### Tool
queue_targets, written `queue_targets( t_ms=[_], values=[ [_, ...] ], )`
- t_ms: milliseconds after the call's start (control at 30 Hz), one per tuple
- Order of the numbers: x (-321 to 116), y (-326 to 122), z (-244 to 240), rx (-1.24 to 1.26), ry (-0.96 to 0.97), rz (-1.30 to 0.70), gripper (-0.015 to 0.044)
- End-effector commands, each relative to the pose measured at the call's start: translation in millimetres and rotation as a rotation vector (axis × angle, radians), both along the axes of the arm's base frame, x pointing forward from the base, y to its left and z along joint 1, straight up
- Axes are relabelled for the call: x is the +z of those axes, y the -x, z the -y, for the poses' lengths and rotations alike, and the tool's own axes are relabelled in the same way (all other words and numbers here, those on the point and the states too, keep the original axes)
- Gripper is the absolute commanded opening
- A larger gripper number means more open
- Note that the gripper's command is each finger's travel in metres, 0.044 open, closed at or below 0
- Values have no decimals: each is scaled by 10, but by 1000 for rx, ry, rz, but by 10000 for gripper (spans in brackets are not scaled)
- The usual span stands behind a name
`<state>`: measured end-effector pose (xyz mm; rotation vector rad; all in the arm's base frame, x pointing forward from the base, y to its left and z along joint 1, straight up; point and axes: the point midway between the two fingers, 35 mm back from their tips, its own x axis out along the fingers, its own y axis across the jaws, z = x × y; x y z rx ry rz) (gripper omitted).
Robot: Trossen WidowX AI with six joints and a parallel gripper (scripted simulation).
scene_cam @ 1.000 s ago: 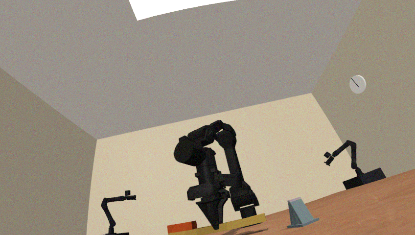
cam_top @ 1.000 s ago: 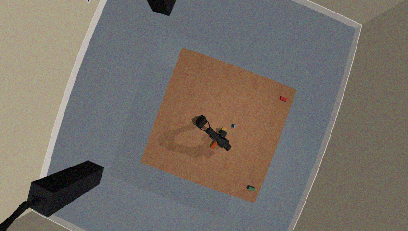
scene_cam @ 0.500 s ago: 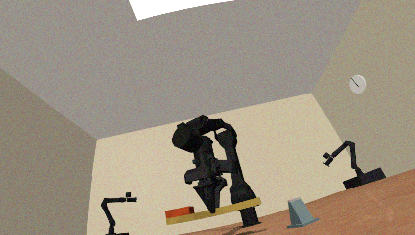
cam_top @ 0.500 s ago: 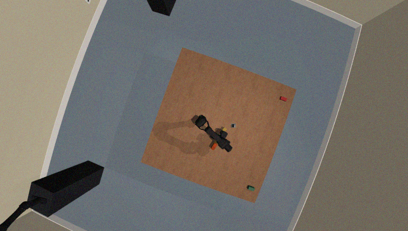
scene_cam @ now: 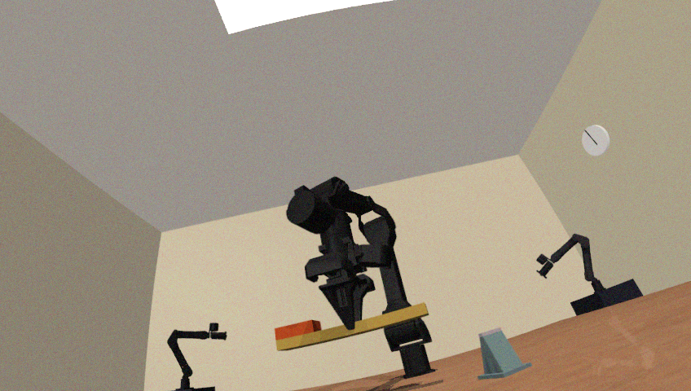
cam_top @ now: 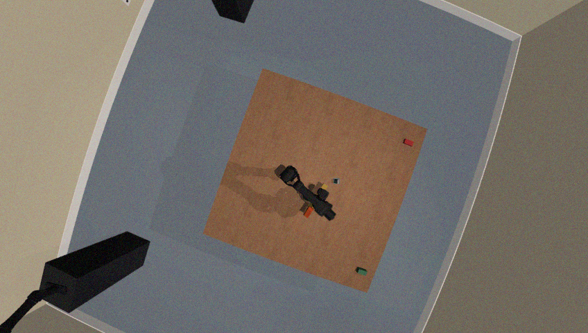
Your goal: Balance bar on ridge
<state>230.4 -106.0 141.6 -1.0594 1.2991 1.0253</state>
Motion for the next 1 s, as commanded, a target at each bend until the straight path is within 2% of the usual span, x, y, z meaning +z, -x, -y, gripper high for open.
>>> queue_targets(
  t_ms=[0, 967],
  values=[
    [49, -39, -28, -23, -1, 7, 0],
    [129, -719, -696, -478, -20, 17, 0]
  ],
)
